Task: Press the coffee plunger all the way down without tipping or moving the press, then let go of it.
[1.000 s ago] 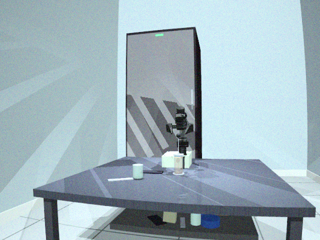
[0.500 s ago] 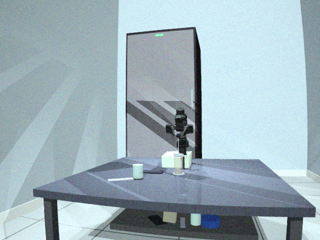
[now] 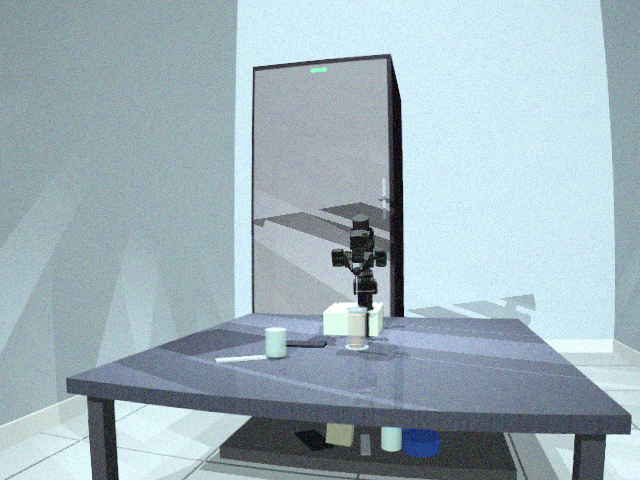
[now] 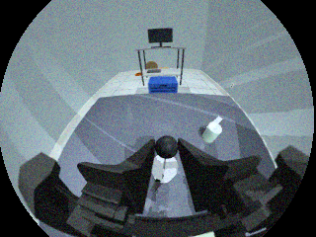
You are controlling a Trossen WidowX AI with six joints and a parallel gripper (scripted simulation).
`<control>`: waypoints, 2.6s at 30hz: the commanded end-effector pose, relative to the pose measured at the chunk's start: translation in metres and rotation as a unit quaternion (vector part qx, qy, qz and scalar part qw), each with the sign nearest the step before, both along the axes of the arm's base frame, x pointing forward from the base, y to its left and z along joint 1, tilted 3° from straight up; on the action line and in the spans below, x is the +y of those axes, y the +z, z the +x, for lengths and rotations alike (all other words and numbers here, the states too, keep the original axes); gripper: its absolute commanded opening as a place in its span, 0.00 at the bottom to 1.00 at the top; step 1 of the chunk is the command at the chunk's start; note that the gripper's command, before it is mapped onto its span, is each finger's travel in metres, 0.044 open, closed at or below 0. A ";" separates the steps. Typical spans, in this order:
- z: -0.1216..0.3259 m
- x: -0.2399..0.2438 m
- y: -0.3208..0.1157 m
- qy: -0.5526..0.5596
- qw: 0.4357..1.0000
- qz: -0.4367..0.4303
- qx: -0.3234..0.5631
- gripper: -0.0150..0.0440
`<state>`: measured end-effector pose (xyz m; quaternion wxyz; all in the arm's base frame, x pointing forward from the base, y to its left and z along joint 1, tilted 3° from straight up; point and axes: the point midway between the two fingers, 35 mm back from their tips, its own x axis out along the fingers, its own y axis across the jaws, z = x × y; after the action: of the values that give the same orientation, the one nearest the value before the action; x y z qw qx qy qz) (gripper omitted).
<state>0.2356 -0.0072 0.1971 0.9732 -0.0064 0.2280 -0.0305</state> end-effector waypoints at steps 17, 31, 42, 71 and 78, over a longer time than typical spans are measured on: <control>0.008 -0.001 -0.026 0.001 1.000 -0.001 0.000 0.44; 0.013 -0.002 -0.049 0.001 1.000 -0.001 -0.001 0.44; 0.018 -0.002 -0.067 0.001 1.000 -0.001 -0.001 0.44; 0.040 -0.005 -0.097 0.001 1.000 -0.001 -0.001 0.44; 0.045 -0.006 -0.096 0.001 1.000 -0.001 -0.001 0.44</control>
<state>0.2834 -0.0124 0.1205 0.9803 -0.0054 0.1952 -0.0309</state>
